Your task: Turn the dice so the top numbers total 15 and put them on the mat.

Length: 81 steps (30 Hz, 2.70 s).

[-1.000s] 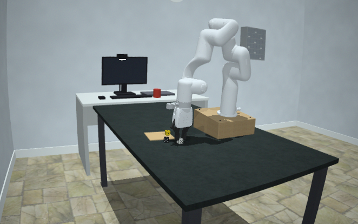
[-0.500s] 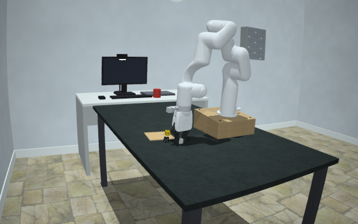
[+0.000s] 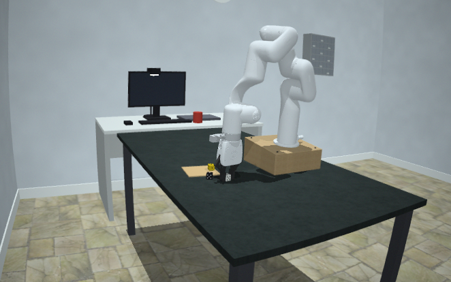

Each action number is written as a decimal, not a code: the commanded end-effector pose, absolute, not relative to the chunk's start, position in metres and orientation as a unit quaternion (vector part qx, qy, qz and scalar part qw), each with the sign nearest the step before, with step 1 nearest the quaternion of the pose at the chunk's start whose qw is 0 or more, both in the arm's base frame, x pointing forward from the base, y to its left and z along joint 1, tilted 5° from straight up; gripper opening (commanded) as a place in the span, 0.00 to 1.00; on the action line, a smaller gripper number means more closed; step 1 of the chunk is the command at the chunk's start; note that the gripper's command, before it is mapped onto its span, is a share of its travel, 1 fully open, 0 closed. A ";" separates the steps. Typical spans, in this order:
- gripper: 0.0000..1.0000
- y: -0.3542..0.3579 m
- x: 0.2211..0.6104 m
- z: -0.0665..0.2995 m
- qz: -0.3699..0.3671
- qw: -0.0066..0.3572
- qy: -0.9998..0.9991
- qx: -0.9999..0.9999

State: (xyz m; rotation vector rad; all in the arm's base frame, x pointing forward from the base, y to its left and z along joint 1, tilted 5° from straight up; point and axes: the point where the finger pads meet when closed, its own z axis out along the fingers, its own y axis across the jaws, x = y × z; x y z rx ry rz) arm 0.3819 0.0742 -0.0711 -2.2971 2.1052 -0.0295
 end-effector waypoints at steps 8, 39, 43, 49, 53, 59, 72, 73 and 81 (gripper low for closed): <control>0.42 0.074 0.383 -0.070 -0.010 0.014 0.676 -0.737; 0.21 0.074 0.383 -0.070 -0.010 0.014 0.676 -0.737; 0.21 0.074 0.383 -0.070 -0.010 0.014 0.676 -0.737; 0.21 0.074 0.383 -0.070 -0.010 0.014 0.676 -0.737; 0.21 0.074 0.383 -0.070 -0.010 0.014 0.676 -0.737; 0.21 0.074 0.383 -0.069 -0.010 0.014 0.676 -0.737; 0.21 0.069 0.382 -0.007 -0.010 0.013 0.676 -0.737; 0.21 0.068 0.382 0.000 -0.010 0.013 0.676 -0.737; 0.21 0.066 0.381 0.028 -0.010 0.013 0.676 -0.737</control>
